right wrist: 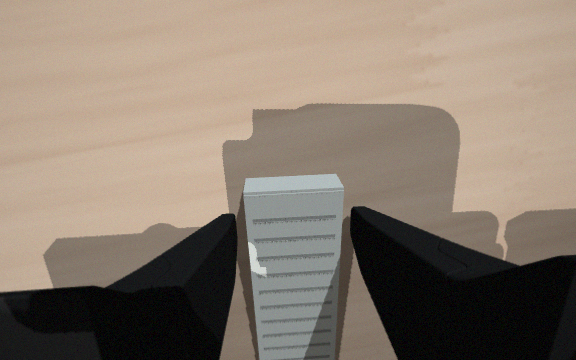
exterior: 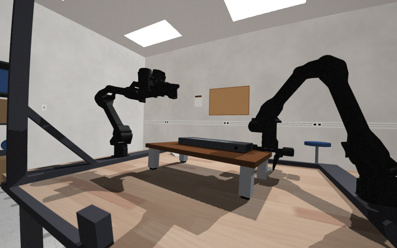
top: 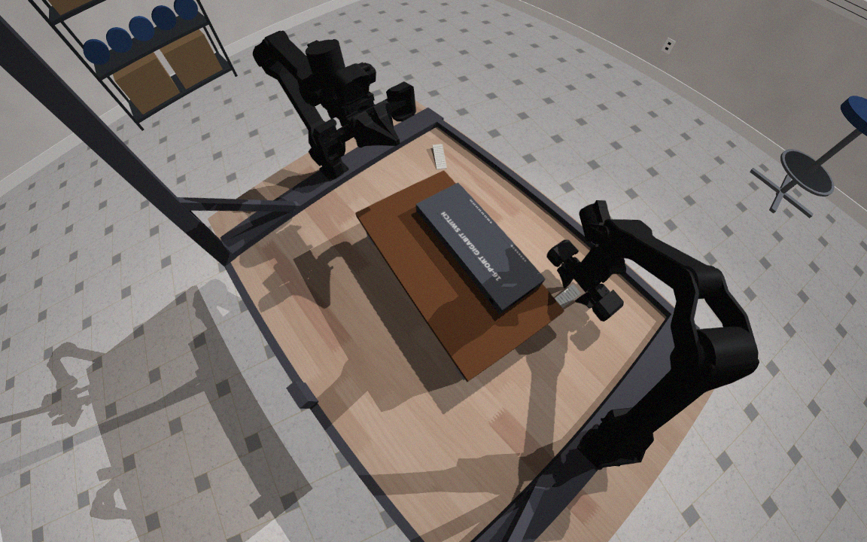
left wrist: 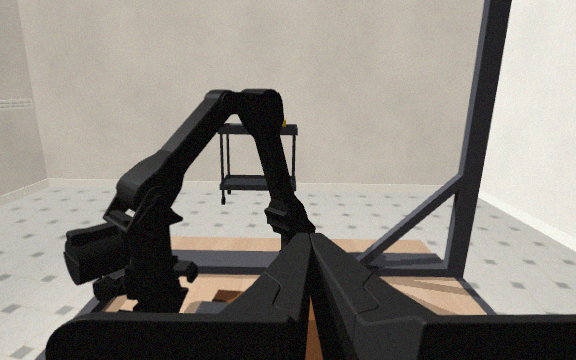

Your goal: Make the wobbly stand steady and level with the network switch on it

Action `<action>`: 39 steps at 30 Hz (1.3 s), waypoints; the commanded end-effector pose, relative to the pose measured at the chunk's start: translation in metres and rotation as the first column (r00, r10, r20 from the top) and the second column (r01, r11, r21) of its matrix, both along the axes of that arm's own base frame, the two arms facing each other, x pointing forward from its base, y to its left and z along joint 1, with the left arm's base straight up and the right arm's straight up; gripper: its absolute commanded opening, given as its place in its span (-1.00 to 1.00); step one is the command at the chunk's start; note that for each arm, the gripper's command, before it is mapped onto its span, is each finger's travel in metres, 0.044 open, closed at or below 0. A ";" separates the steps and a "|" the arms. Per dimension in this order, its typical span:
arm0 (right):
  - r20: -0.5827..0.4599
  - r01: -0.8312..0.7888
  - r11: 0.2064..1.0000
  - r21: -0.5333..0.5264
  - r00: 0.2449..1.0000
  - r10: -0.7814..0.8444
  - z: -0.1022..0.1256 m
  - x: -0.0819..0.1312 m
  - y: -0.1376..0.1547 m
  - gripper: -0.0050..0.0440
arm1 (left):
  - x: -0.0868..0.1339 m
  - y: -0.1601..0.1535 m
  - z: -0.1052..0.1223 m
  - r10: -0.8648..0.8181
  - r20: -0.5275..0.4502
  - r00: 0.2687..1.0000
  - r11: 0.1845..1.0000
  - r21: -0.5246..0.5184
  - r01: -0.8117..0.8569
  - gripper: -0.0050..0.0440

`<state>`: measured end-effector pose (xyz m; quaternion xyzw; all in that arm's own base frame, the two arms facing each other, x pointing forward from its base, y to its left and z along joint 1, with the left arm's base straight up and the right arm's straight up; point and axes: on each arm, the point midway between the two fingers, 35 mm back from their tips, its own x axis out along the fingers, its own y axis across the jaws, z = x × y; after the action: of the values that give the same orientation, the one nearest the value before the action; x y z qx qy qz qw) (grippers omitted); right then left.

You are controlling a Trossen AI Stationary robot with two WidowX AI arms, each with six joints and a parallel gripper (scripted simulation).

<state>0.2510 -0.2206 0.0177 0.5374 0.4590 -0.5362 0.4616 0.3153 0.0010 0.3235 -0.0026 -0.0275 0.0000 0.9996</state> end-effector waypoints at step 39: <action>0.008 0.000 1.000 -0.011 1.000 0.001 0.063 0.000 -0.001 -0.03 | -0.002 -0.001 0.016 -0.003 0.039 0.999 1.000 -0.001 0.003 -1.00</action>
<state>0.2509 -0.2205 0.0772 0.5375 0.4580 -0.5360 0.4626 0.3153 0.0010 0.3235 -0.0026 -0.0275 0.0000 0.9996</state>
